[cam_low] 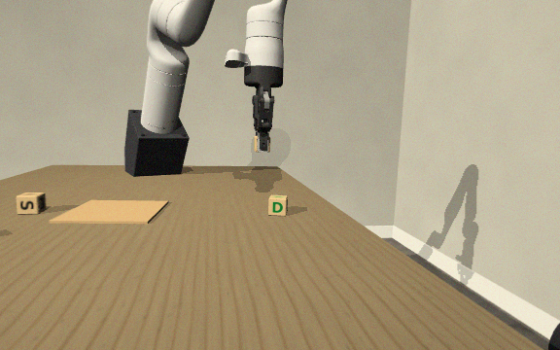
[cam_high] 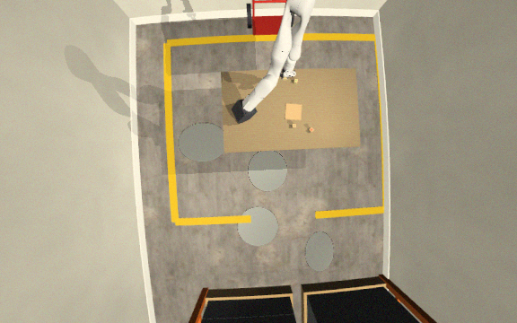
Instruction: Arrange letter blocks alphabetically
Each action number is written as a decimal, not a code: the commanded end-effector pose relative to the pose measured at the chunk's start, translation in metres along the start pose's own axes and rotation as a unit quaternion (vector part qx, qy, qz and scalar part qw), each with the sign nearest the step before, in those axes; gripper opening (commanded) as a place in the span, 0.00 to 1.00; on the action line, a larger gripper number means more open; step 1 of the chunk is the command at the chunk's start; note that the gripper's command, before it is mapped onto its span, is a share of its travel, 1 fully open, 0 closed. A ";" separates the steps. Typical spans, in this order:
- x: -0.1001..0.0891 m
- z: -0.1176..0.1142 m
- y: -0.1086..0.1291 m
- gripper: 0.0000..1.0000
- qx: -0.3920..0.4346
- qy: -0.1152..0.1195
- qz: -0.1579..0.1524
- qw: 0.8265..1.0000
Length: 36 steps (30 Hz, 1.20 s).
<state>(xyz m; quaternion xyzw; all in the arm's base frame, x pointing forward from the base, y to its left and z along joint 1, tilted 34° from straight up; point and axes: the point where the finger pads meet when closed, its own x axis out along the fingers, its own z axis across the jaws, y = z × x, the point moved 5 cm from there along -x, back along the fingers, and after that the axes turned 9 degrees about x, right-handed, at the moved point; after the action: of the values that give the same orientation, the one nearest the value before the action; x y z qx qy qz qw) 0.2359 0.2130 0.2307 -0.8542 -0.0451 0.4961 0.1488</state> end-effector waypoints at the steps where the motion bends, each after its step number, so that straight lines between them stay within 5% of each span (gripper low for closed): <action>1: -0.001 0.001 -0.002 0.26 -0.004 0.000 -0.001 1.000; 36: -0.002 -0.009 0.006 0.26 -0.003 -0.002 0.000 1.000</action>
<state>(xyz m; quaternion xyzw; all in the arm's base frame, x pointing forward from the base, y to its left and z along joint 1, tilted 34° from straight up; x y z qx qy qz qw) 0.2398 0.2078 0.2341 -0.8556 -0.0483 0.4953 0.1420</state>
